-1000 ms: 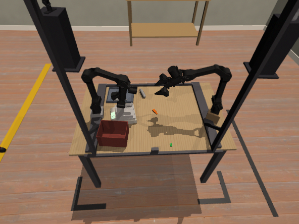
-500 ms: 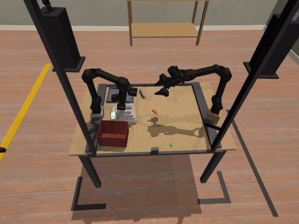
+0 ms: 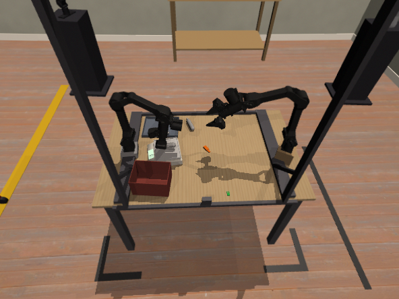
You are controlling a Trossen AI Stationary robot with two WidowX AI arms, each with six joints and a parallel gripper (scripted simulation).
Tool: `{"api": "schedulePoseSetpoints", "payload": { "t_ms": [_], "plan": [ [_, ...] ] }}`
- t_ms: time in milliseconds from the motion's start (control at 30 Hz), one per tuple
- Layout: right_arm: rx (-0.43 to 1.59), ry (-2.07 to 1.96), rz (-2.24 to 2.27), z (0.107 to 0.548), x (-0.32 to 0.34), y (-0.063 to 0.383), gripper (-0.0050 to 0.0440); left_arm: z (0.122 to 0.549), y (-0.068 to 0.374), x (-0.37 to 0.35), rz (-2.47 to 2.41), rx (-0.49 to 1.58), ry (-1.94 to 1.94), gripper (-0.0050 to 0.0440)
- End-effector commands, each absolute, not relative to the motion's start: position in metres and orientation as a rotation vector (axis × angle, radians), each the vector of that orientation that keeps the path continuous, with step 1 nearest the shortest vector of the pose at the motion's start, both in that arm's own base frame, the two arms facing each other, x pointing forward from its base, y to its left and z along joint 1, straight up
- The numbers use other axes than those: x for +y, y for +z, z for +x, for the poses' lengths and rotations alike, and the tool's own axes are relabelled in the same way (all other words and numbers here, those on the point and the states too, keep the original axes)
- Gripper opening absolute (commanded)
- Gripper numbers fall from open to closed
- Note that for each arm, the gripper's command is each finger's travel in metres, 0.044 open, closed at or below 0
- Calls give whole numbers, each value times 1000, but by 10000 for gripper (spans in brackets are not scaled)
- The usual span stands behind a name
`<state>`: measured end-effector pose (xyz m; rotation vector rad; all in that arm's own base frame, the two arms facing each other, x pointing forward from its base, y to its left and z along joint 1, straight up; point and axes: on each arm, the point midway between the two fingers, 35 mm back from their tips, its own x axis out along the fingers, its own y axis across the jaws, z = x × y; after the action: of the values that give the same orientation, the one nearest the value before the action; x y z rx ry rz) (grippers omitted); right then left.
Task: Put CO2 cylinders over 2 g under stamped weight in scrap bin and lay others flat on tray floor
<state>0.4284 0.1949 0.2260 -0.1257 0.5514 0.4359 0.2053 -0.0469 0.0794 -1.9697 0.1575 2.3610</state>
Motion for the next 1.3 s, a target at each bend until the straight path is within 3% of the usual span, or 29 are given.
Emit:
{"api": "schedulePoseSetpoints", "payload": {
  "t_ms": [0, 633, 667, 900, 1033, 1267],
  "plan": [
    [523, 436, -119, 428, 195, 238, 440, 205, 73, -48, -1975, 162, 2363, -50],
    [523, 436, -119, 428, 195, 238, 440, 216, 74, -51, -2006, 166, 2339, -50],
    [523, 436, -119, 428, 195, 238, 440, 216, 74, -51, -2006, 166, 2339, 24],
    [523, 436, -119, 428, 195, 238, 440, 214, 73, -49, -1997, 163, 2343, 192],
    [523, 436, -119, 428, 195, 238, 440, 214, 73, -49, -1997, 163, 2343, 195],
    [523, 436, -119, 428, 195, 238, 440, 221, 112, -48, -2019, 167, 2324, 363]
  ]
}}
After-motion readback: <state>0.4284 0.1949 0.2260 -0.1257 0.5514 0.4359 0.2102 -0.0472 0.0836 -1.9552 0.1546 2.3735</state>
